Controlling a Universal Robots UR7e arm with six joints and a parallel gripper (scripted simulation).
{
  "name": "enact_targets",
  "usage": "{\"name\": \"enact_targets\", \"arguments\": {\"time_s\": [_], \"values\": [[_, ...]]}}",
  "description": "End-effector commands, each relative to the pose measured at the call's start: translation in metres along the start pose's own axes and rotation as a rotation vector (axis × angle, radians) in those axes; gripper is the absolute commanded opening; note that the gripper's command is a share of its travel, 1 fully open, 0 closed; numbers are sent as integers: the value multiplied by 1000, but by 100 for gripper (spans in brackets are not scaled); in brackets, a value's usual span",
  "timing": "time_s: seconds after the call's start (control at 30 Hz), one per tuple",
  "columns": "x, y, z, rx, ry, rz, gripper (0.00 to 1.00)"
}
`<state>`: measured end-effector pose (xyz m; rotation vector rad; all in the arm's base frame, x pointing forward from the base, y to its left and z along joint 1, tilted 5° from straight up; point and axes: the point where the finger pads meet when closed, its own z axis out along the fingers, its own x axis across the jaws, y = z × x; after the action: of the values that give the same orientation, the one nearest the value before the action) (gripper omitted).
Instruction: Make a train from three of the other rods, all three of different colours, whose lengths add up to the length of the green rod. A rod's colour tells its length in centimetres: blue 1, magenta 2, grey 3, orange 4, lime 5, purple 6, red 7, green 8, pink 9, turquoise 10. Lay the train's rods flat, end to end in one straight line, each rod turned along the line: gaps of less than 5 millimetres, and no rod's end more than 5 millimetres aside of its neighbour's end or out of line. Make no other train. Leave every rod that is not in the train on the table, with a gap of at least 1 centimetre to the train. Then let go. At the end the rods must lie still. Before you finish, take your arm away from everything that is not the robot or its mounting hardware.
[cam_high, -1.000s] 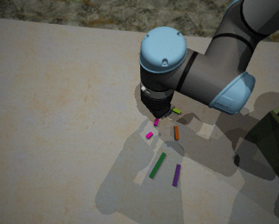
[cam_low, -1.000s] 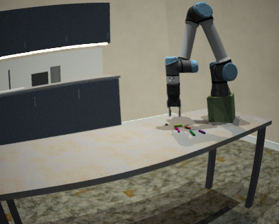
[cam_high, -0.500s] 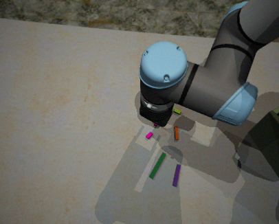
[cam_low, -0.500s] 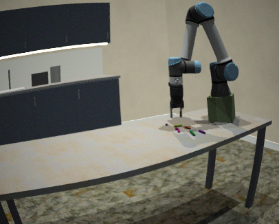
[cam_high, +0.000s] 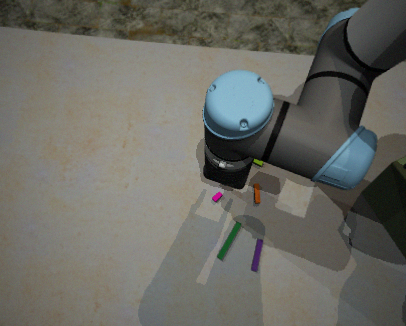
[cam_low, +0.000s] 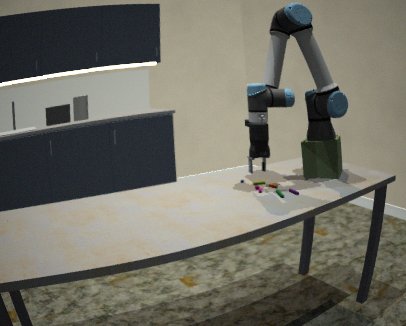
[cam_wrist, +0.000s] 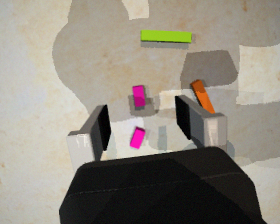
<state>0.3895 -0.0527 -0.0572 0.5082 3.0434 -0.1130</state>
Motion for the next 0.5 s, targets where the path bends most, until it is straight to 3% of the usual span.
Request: {"name": "enact_targets", "arguments": {"time_s": [0.0, 0.07, 0.1, 0.47], "values": [[0, 1, 0, 0, -1, -14, 100], [0, 1, 0, 0, -1, -14, 100], [0, 1, 0, 0, -1, -14, 54], [0, 1, 0, 0, -1, -14, 54]]}}
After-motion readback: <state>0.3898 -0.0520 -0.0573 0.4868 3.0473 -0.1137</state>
